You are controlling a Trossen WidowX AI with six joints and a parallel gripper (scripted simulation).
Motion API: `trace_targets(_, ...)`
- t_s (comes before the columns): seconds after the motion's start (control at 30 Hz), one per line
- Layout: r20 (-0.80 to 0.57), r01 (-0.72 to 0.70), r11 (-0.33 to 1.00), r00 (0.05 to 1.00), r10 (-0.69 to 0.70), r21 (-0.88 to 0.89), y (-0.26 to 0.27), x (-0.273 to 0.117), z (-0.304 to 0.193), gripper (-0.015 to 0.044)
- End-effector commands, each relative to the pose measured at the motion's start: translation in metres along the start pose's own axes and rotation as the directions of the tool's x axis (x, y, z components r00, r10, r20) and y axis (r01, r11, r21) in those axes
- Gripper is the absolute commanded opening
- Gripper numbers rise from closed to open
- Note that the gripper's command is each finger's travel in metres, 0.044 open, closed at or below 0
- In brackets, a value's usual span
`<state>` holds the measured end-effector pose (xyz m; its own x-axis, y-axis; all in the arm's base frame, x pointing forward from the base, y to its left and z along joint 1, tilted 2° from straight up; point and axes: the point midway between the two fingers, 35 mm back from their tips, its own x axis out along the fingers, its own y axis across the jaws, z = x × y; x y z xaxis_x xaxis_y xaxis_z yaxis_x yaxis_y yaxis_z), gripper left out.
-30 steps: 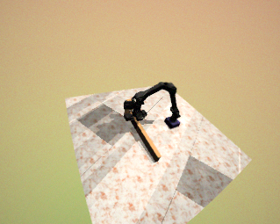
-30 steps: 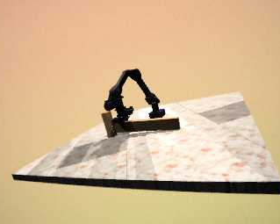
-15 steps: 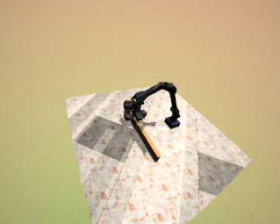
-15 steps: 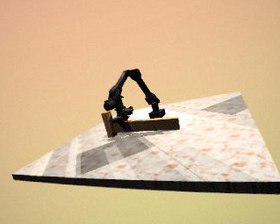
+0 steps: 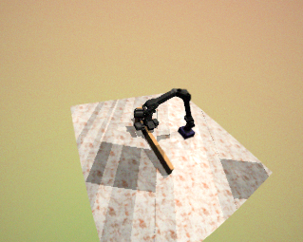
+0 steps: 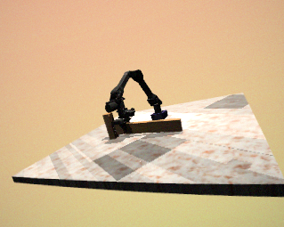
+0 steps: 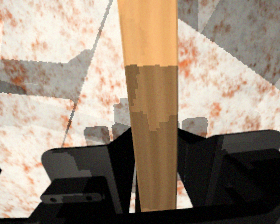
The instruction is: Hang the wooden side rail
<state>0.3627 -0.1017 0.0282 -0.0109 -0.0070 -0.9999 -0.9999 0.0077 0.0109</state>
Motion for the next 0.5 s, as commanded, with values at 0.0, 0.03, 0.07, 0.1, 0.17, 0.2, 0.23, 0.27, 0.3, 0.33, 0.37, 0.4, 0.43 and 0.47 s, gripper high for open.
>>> trace_targets(0.0,-0.006,0.006,1.0,1.0,-0.006,-0.005,-0.001,-0.0022,-0.0018,0.0)
trace_targets(0.03,-0.006,0.006,1.0,1.0,-0.006,-0.005,-0.0011,-0.0023,-0.0018,0.0)
trace_targets(0.07,-0.006,0.006,1.0,1.0,-0.006,-0.005,-0.0012,-0.0024,-0.0019,0.0)
trace_targets(0.1,-0.006,0.006,1.0,1.0,-0.006,-0.005,-0.0012,-0.0025,-0.002,0.0)
trace_targets(0.17,-0.006,0.006,1.0,1.0,-0.006,-0.005,-0.0014,-0.0026,-0.0021,0.0)
trace_targets(0.2,-0.006,0.006,1.0,1.0,-0.006,-0.005,-0.0015,-0.0027,-0.0022,0.0)
trace_targets(0.23,-0.006,0.006,1.0,1.0,-0.006,-0.005,-0.0015,-0.0028,-0.0023,0.0)
trace_targets(0.27,-0.006,0.006,1.0,1.0,-0.006,-0.005,-0.0016,-0.0029,-0.0023,0.0)
trace_targets(0.3,-0.006,0.006,1.0,1.0,-0.006,-0.005,-0.0017,-0.0029,-0.0024,0.0)
trace_targets(0.33,-0.006,0.006,1.0,1.0,-0.006,-0.005,-0.0018,-0.003,-0.0025,0.0)
trace_targets(0.37,-0.006,0.006,1.0,1.0,-0.006,-0.005,-0.0018,-0.0031,-0.0026,0.0)
trace_targets(0.4,-0.006,0.006,1.0,1.0,-0.006,-0.005,-0.0019,-0.0032,-0.0026,0.0)
trace_targets(0.43,-0.006,0.006,1.0,1.0,-0.006,-0.005,-0.002,-0.0032,-0.0027,0.0)
trace_targets(0.47,-0.006,0.006,1.0,1.0,-0.006,-0.005,-0.0021,-0.0033,-0.0028,0.0)
